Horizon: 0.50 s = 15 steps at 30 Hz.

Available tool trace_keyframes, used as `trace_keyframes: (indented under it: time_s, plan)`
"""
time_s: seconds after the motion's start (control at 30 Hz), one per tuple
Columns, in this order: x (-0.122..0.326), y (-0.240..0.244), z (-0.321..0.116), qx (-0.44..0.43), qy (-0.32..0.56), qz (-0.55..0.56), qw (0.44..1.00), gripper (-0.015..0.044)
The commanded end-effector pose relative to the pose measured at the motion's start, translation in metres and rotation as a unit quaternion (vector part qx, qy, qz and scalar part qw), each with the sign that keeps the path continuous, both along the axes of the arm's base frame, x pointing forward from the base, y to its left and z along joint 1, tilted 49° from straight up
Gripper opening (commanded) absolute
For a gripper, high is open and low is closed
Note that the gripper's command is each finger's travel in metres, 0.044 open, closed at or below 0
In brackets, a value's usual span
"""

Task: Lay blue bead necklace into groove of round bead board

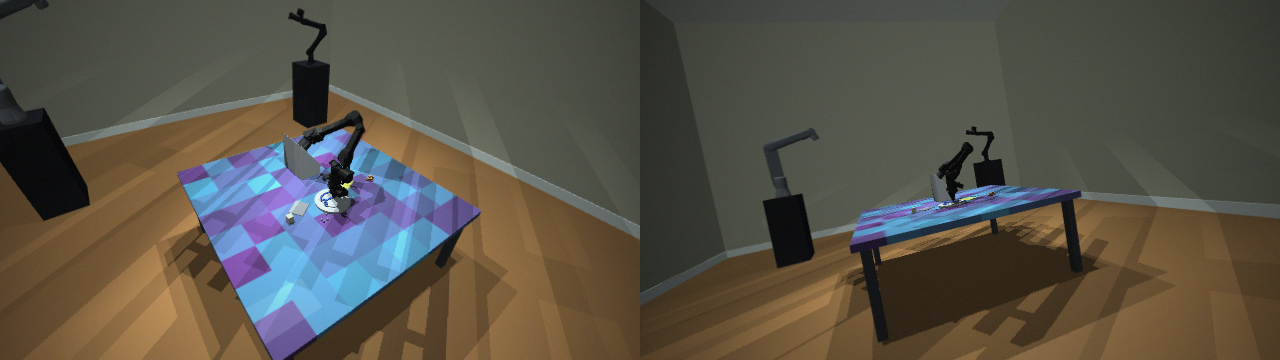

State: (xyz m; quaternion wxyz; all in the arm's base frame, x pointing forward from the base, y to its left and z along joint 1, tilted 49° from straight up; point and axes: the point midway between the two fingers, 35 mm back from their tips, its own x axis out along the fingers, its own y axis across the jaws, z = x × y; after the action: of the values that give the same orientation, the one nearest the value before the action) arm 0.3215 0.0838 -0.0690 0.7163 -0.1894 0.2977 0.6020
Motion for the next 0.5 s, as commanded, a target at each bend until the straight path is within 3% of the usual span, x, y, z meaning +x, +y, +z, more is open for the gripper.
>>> trace_keyframes:
  time_s: [0.0, 0.47]
  plan:
    - [0.0, -0.001, 0.003, 0.003, -0.001, 0.002, 1.0, 0.0]
    - [0.01, 0.001, 0.001, 0.003, -0.002, 0.002, 1.0, 0.0]
